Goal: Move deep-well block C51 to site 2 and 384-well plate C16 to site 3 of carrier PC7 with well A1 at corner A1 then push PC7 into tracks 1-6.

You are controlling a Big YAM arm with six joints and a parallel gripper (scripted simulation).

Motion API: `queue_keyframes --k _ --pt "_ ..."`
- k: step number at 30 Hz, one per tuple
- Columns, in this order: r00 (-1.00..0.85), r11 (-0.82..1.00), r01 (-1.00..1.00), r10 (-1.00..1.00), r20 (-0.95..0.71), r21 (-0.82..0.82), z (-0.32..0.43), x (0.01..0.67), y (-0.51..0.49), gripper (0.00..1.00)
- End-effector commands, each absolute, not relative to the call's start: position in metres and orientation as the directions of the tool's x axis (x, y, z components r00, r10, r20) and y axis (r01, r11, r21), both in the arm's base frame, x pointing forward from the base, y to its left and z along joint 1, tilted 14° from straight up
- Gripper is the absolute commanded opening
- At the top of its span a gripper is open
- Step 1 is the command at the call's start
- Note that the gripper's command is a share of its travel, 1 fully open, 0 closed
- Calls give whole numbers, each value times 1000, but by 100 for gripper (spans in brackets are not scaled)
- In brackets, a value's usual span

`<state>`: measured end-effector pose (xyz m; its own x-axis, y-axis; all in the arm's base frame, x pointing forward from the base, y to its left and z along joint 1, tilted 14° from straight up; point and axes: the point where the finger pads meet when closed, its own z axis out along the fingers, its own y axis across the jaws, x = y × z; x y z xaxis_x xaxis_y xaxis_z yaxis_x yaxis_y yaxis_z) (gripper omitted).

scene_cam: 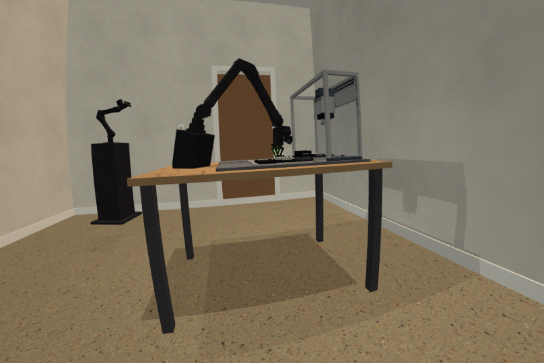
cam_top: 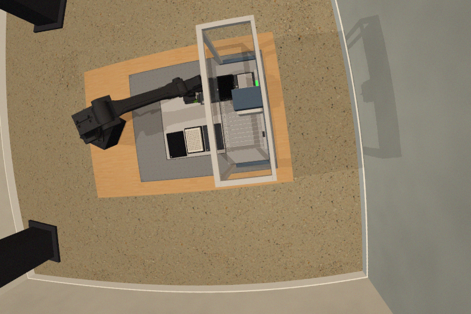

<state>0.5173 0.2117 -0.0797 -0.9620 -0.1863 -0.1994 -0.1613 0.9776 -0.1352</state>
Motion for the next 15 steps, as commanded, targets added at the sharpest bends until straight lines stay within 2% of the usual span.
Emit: queue_keyframes --k 1,15 --pt "-946 978 -171 -197 -258 -121 -59 520 225 80" --pt "-948 979 -162 -189 -258 -119 -65 501 221 80"
